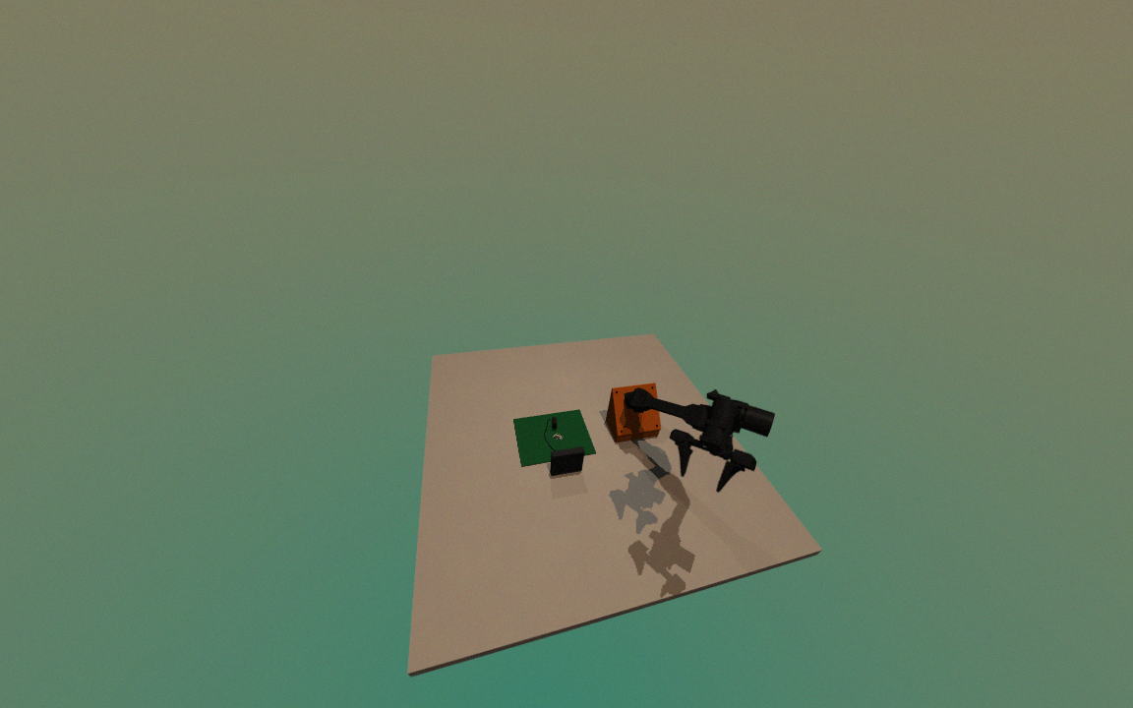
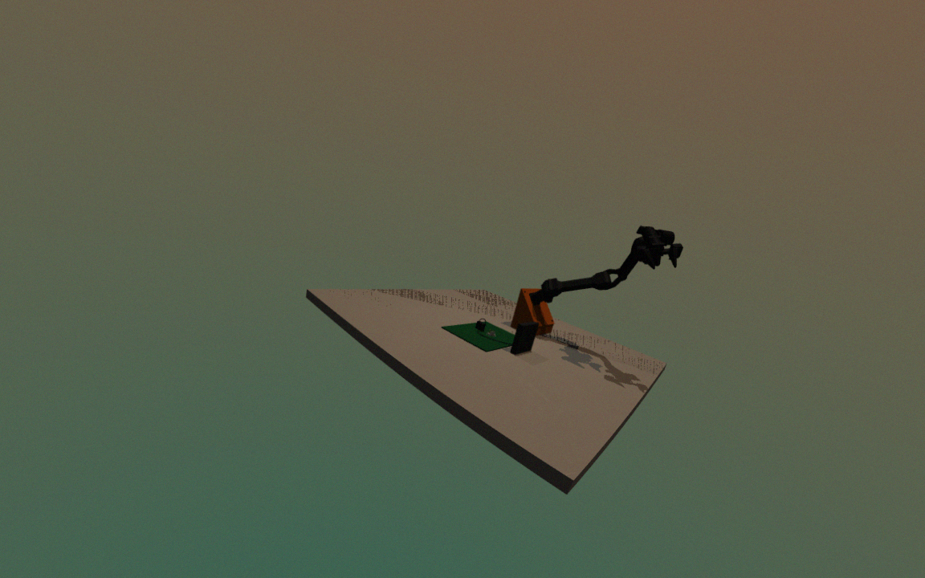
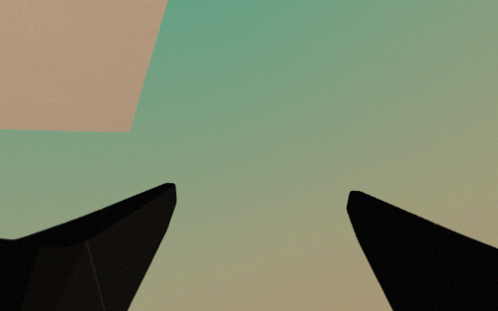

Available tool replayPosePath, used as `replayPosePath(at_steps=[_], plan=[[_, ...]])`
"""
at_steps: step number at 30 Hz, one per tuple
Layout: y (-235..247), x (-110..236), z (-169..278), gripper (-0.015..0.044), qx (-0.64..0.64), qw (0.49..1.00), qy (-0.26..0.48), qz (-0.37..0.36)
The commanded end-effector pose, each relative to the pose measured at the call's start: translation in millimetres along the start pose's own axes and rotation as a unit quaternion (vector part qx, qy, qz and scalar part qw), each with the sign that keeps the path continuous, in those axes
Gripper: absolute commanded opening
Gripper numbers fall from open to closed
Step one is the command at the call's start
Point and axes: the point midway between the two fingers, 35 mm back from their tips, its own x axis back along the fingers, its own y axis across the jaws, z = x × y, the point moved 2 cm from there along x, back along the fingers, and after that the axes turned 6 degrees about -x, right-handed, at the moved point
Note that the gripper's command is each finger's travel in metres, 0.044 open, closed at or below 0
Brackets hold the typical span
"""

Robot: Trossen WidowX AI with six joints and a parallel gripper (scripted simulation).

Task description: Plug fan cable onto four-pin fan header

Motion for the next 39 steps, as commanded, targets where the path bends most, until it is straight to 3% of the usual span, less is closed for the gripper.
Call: replayPosePath(at_steps=[1,8,17,29,39], plan=[[0,0,0,0.0426,0.000,1.000,0.000,0.000],[14,-1,16,0.0440,-0.031,0.999,0.007,0.005],[104,-11,92,0.0440,-0.199,0.978,0.062,0.008],[276,-16,158,0.0440,-0.409,0.896,0.161,-0.064],[445,-19,143,0.0440,-0.561,0.782,0.198,-0.185]])
